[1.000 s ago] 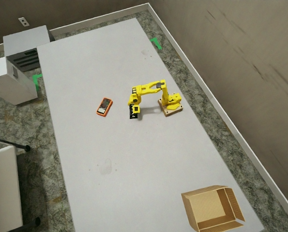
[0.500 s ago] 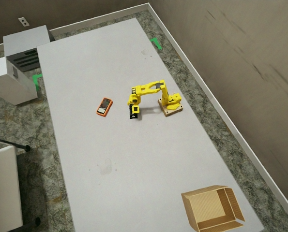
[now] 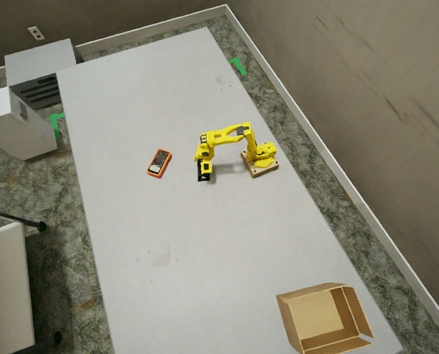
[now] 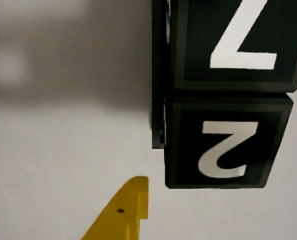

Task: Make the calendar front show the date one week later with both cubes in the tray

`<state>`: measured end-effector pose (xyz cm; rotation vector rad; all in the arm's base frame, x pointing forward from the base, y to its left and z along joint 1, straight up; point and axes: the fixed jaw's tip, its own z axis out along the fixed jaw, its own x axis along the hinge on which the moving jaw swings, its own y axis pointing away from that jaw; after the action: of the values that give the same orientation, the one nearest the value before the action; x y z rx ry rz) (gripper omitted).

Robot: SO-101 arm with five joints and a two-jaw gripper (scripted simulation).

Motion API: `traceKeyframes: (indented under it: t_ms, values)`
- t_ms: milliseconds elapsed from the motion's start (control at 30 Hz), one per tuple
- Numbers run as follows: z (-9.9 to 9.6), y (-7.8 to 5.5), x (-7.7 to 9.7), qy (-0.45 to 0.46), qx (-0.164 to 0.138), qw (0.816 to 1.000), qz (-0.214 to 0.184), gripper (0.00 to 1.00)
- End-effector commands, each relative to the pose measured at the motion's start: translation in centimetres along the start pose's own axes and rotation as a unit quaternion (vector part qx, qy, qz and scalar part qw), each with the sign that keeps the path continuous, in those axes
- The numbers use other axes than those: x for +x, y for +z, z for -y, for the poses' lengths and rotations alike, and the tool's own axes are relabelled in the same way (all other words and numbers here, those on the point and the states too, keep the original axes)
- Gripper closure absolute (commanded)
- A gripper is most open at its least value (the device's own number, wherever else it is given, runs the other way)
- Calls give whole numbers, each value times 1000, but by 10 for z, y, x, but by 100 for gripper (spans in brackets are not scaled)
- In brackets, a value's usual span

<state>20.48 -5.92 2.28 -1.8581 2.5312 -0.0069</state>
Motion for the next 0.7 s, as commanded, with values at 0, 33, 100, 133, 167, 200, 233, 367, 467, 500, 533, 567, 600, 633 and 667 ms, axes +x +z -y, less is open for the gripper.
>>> traceKeyframes:
  t_ms: [0, 33, 100, 133, 167, 200, 233, 367, 467, 500, 533, 567, 600, 633, 667]
  values:
    - [-1, 7, 2, 8, -6, 1000, 1, 65]
    - [-1, 7, 2, 8, -6, 1000, 1, 65]
    - [-1, 8, 2, 8, -6, 1000, 1, 65]
    - [-1, 9, 2, 8, -6, 1000, 1, 65]
    - [-1, 11, 2, 8, -6, 1000, 1, 65]
    - [-1, 13, 2, 8, -6, 1000, 1, 65]
    - [-1, 14, 2, 8, -6, 1000, 1, 65]
    - [-1, 21, 2, 8, -6, 1000, 1, 65]
    - [-1, 26, 2, 8, -6, 1000, 1, 65]
    - [-1, 27, 2, 8, -6, 1000, 1, 65]
    - [-1, 29, 2, 8, -6, 1000, 1, 65]
    - [-1, 30, 2, 8, -6, 1000, 1, 65]
    - [-1, 30, 2, 8, -6, 1000, 1, 65]
    - [-1, 30, 2, 8, -6, 1000, 1, 65]
    - [-1, 31, 2, 8, -6, 1000, 1, 65]
